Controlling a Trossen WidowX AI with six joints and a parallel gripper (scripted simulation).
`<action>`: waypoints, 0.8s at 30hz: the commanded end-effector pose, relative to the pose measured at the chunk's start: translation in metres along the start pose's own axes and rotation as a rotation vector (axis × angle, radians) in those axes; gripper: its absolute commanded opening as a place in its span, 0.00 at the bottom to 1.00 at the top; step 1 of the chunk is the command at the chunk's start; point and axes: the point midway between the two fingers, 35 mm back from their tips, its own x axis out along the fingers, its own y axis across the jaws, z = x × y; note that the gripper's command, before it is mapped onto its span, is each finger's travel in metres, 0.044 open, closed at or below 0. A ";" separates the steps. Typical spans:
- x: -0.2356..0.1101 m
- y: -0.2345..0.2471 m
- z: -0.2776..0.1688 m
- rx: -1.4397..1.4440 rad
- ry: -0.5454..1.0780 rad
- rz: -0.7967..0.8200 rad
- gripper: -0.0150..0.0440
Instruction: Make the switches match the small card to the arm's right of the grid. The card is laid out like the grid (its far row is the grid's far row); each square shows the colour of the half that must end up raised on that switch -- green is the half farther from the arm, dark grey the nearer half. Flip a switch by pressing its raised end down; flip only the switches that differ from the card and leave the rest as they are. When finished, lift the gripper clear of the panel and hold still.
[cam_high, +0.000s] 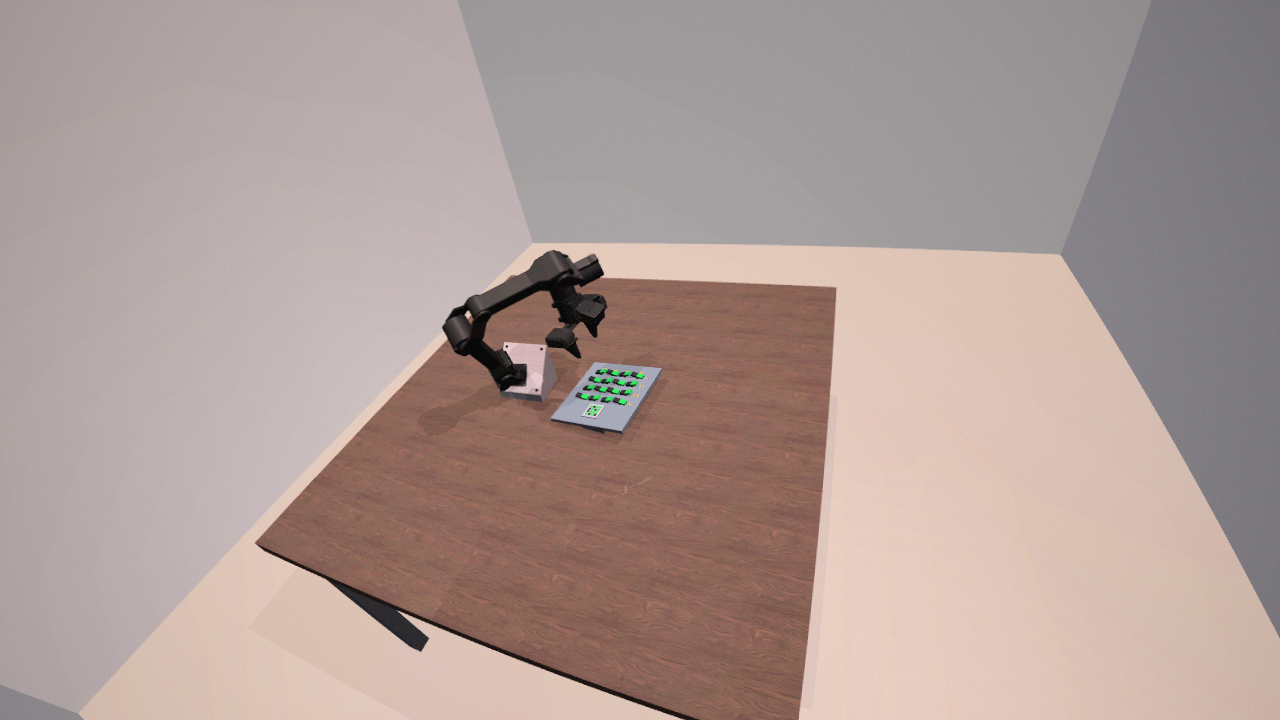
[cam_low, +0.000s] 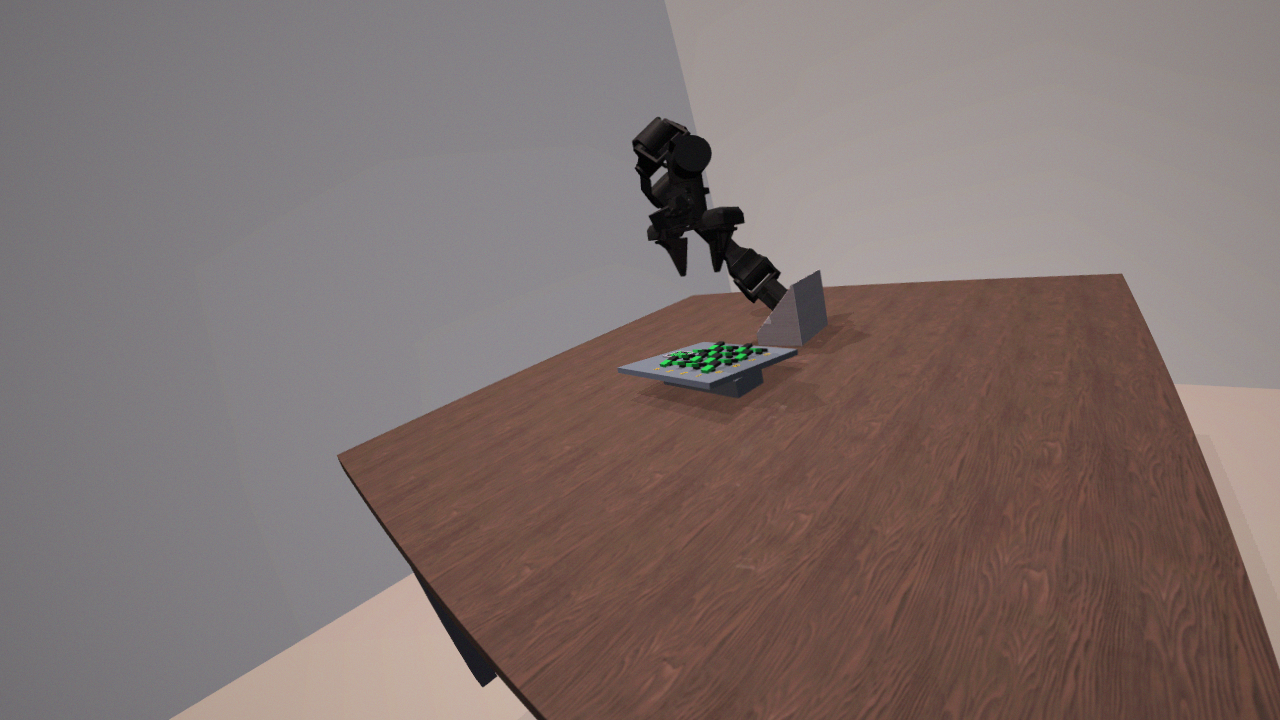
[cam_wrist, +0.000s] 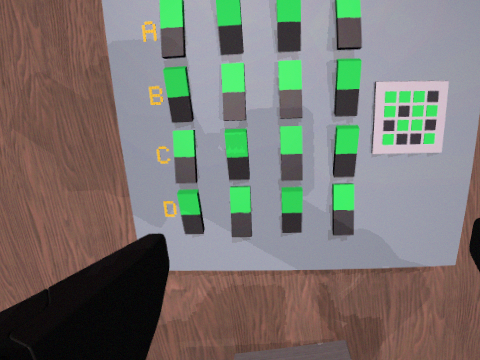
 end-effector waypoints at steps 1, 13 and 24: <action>0.001 0.002 0.001 0.000 0.000 0.000 0.89; 0.077 0.065 0.057 0.021 0.004 -0.025 0.35; 0.112 0.064 0.056 0.021 -0.023 -0.026 0.25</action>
